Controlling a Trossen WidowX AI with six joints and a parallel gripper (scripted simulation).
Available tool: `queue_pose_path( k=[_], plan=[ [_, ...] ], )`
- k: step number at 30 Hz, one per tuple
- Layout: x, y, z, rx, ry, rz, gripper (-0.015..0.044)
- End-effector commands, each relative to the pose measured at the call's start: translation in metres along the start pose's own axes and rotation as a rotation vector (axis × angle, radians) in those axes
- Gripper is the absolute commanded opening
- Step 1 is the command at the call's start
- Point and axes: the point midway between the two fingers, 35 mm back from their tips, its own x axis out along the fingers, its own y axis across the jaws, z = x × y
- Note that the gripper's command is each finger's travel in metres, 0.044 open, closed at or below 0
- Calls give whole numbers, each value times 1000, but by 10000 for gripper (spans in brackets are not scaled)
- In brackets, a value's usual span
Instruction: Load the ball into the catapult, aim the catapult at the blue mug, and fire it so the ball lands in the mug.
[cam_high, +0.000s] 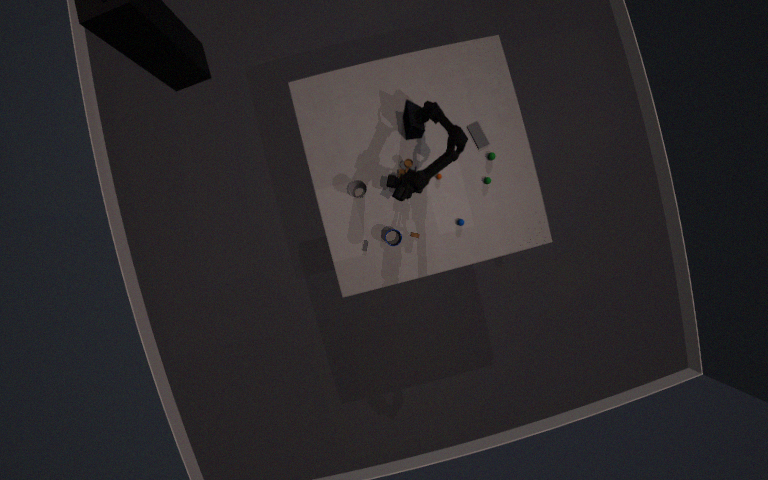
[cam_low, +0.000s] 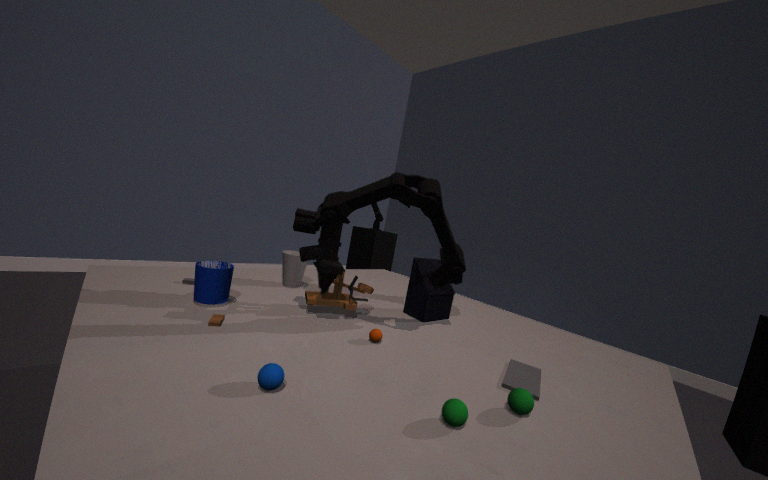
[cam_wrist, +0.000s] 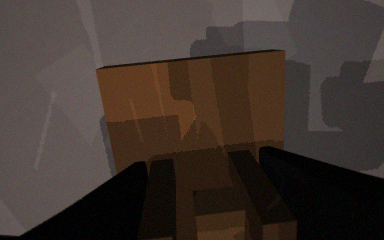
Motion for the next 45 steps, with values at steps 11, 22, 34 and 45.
queue_pose_path(
  k=[11, 22, 34, 45],
  plan=[
    [20, -2, 1, 8, -7, 4, 0],
    [26, -1, 0, -1, -1, 1, 0],
    [26, -1, 0, -1, -1, 1, 315],
    [-74, -2, 0, 2, -2, -4, 440]
  ],
)
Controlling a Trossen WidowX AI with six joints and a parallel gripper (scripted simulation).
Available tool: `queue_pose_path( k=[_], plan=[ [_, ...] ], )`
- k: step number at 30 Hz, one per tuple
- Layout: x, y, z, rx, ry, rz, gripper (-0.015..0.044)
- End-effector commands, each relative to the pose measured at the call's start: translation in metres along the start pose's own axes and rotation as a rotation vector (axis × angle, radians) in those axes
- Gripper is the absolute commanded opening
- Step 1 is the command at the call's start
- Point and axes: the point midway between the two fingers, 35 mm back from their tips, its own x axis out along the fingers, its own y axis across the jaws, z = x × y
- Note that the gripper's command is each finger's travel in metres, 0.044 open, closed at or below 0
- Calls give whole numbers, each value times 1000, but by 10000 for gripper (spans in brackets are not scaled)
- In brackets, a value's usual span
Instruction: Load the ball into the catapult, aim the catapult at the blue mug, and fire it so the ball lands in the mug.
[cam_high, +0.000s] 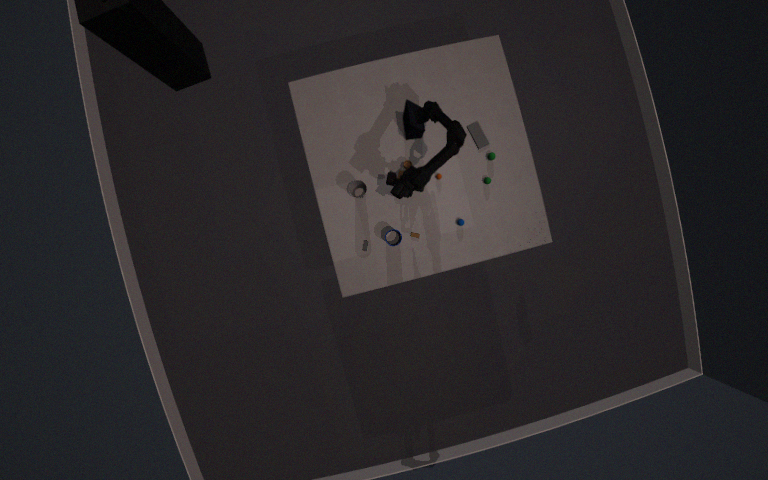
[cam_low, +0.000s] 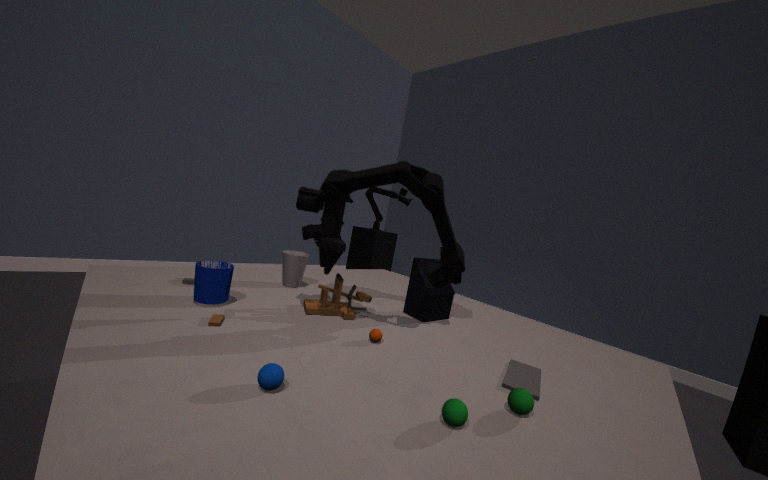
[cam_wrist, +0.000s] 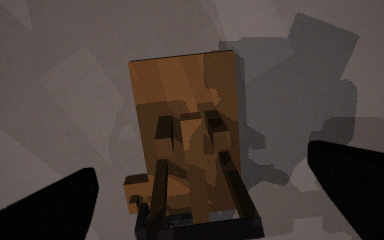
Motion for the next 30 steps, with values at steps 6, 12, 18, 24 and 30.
queue_pose_path(
  k=[6, 12, 18, 24, 30],
  plan=[
    [-10, 2, -3, -3, -3, 0, 440],
    [32, 3, -3, -4, -4, 2, 440],
    [37, 3, -3, -5, -4, 3, 440],
    [47, 3, -3, -4, -4, 3, 440],
    [56, 3, -3, -4, -4, 3, 440]
  ],
)
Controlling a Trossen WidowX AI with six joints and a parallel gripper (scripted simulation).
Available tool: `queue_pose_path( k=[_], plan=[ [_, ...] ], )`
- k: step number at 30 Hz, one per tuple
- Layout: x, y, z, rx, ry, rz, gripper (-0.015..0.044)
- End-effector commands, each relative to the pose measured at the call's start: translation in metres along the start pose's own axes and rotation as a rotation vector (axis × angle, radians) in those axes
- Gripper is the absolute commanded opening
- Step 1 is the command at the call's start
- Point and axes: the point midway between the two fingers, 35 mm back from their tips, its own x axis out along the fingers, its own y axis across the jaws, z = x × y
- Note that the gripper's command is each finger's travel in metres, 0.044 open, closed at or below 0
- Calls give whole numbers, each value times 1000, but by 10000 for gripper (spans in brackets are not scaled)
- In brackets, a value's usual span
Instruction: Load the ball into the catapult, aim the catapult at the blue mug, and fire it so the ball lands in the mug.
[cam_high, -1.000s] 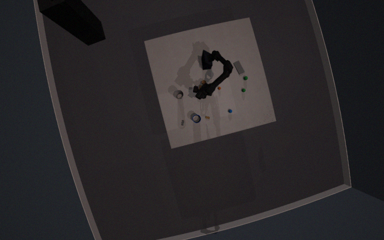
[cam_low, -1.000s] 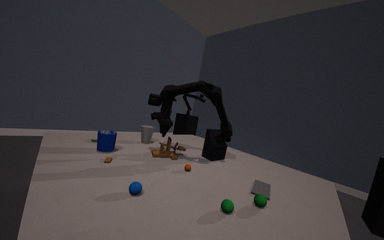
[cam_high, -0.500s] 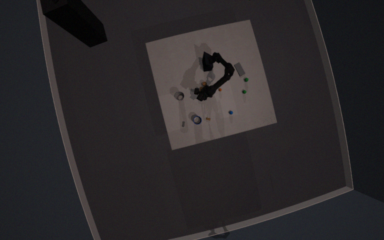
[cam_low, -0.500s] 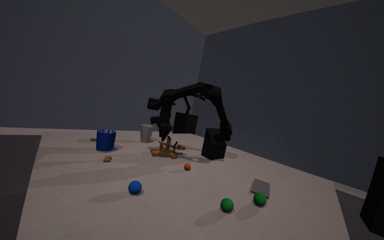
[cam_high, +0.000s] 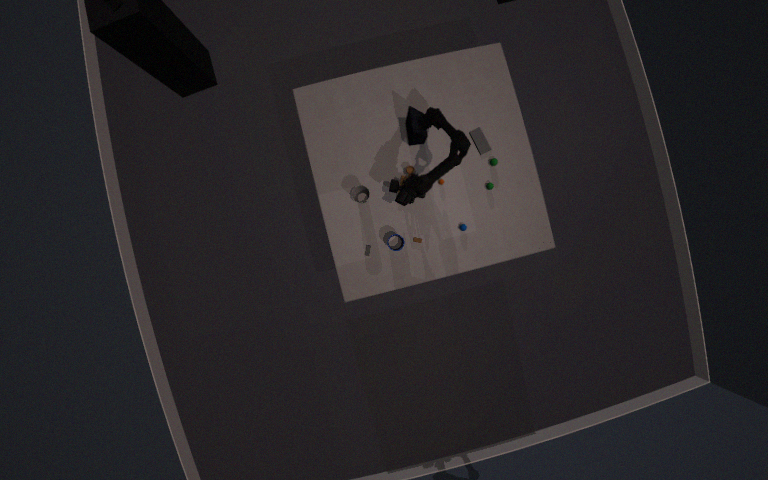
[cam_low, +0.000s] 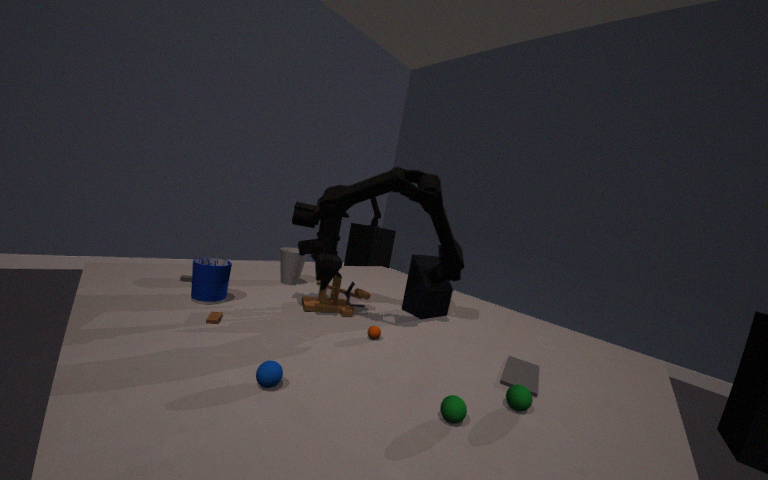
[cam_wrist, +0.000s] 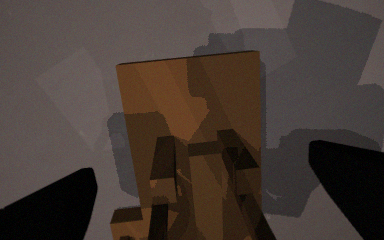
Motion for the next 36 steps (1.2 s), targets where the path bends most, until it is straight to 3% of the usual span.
queue_pose_path(
  k=[1, 22, 33, 36],
  plan=[
    [8, -1, -1, 8, 4, 4, 440],
    [37, 0, -2, 8, 5, 7, 440],
    [35, 1, -1, 0, 2, 3, 151],
    [35, 1, -1, 0, 2, 3, 131]
  ],
)
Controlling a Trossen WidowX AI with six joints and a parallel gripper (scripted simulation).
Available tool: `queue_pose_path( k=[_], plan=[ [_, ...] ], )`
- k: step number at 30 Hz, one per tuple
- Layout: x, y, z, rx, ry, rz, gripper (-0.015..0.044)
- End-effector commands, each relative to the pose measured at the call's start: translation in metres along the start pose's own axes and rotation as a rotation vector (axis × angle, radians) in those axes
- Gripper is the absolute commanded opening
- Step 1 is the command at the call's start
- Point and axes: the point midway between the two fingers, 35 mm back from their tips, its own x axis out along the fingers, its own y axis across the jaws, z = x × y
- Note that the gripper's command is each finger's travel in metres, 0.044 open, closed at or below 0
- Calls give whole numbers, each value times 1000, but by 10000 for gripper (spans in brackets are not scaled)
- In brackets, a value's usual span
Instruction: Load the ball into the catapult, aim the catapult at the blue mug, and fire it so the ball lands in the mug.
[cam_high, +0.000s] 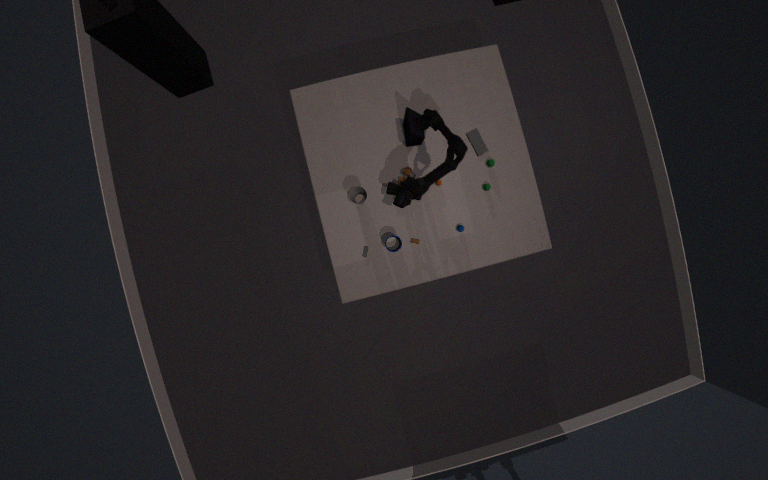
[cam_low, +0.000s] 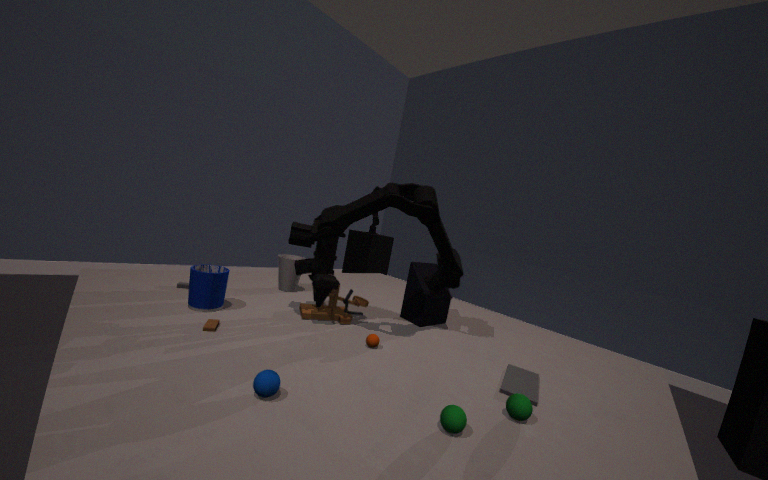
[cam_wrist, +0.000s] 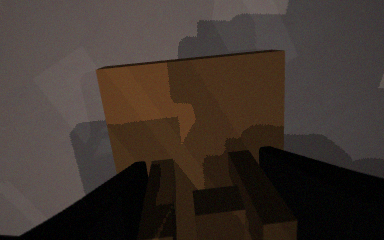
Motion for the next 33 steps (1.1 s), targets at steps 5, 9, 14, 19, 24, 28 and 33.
queue_pose_path(
  k=[5, 9, 14, 19, 24, 28, 33],
  plan=[
    [-11, 0, 1, 0, -1, 0, 59],
    [-50, -1, 0, 0, -1, -3, 0],
    [-48, -2, 1, 4, 0, 0, 0],
    [-41, -2, 2, 5, 0, 0, 0],
    [-32, -2, 2, 6, 0, 1, 0],
    [-26, -2, 2, 7, 0, 1, 0],
    [-17, -2, 2, 7, 0, 2, 0]
  ],
)
